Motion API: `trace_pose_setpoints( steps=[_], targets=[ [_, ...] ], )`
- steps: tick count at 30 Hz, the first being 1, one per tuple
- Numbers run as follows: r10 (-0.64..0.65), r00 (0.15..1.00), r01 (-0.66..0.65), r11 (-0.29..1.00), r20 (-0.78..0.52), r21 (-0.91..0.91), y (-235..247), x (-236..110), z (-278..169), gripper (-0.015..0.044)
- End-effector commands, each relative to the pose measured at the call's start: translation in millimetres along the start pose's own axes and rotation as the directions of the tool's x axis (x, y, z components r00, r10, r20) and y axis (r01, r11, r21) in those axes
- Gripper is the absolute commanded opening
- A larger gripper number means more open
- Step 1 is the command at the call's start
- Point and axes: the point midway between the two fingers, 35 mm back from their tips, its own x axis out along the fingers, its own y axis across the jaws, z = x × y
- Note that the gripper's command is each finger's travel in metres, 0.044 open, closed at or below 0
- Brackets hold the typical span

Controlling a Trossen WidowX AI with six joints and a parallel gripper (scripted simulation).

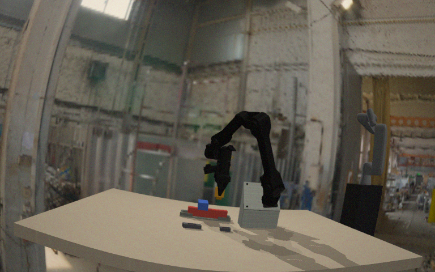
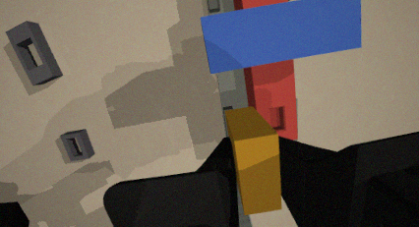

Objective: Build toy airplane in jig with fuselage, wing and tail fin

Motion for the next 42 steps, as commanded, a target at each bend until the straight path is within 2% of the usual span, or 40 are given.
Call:
trace_pose_setpoints(
  steps=[1,16,19,42],
  targets=[
    [0.002,1.000,-0.002,1.000,-0.005,-0.003,-14,5,-4,0.0000],
    [0.014,1.000,-0.014,1.000,-0.004,-0.011,-52,23,-21,0.0000],
    [0.014,1.000,-0.014,1.000,-0.004,-0.011,-52,23,-21,0.0065],
    [0.014,1.000,-0.014,1.000,-0.004,-0.011,-52,24,-22,0.0065]
  ],
)
